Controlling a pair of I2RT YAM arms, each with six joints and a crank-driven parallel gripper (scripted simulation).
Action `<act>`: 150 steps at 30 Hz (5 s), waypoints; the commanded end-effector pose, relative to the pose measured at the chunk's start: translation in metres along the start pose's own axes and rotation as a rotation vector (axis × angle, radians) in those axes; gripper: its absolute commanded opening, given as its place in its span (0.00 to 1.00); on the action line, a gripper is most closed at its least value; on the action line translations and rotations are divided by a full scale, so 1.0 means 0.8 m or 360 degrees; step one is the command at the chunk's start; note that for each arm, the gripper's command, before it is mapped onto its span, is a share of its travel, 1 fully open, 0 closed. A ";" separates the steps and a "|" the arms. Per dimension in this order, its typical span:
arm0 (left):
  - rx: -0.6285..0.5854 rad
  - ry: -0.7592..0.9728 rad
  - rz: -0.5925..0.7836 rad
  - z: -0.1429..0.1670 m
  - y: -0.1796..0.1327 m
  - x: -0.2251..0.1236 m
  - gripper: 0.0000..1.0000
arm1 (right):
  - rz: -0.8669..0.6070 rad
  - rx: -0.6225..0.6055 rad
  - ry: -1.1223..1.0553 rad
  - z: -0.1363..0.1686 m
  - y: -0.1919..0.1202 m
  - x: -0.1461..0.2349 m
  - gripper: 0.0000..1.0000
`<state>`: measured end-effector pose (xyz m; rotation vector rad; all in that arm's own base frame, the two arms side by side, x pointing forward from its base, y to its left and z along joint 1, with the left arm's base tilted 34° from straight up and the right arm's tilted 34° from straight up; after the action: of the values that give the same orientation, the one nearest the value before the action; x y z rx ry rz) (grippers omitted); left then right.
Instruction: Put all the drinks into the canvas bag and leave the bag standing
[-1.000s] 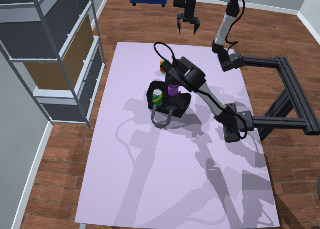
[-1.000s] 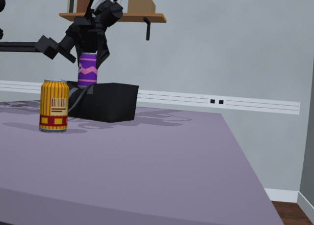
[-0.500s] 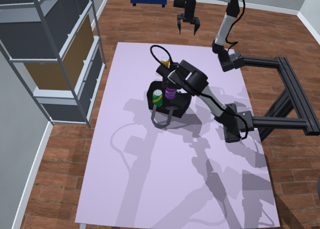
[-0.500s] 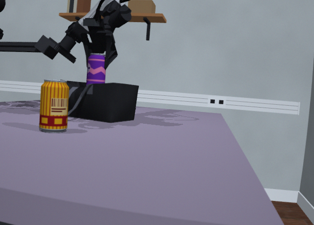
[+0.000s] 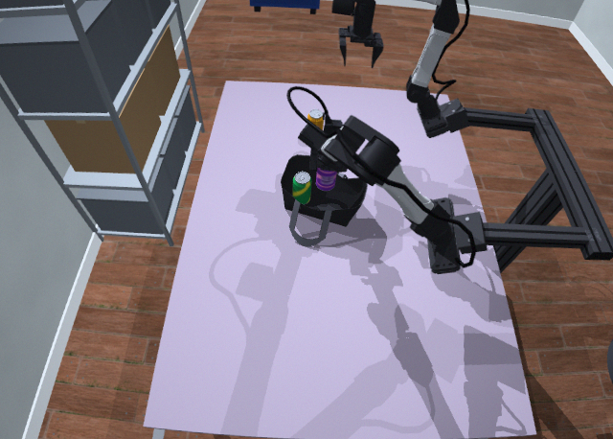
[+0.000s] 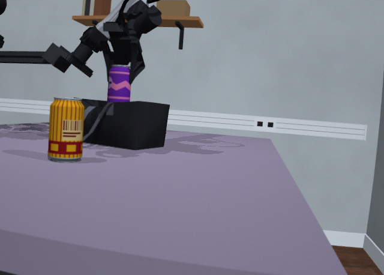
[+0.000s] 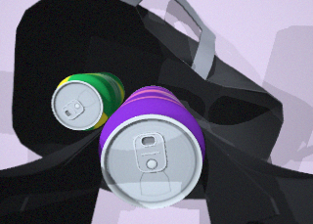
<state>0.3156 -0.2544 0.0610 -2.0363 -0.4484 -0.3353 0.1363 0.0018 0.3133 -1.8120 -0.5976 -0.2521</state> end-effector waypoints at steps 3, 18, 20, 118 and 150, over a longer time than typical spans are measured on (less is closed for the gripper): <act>-0.0158 0.0043 -0.0041 -0.033 -0.014 0.005 0.74 | -0.0018 -0.0019 0.0022 -0.004 -0.007 0.003 1.00; -0.0136 0.0044 -0.0026 -0.027 0.005 0.008 0.74 | -0.0018 -0.0019 0.0022 -0.004 -0.007 0.003 1.00; -0.0086 0.0022 -0.0003 -0.006 0.013 0.003 0.74 | -0.0018 -0.0019 0.0022 -0.004 -0.007 0.003 1.00; -0.0096 0.0030 -0.0016 0.055 0.099 0.024 0.74 | -0.0018 -0.0019 0.0022 -0.004 -0.007 0.003 1.00; -0.0125 0.0020 -0.0062 0.049 0.090 0.037 0.89 | -0.0018 -0.0019 0.0022 -0.004 -0.007 0.003 1.00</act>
<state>0.3669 -0.2395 -0.0204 -2.0697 -0.4401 -0.3497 0.1363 0.0018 0.3133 -1.8120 -0.5976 -0.2522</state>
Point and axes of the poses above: on each arm, the point where the finger pads meet when closed, its own y axis out along the fingers, its own x axis across the jaws, z = x × y, the point moved 4 cm from there along -y, back along the fingers, and after that the axes turned 14 degrees about -y, right-handed, at the moved point
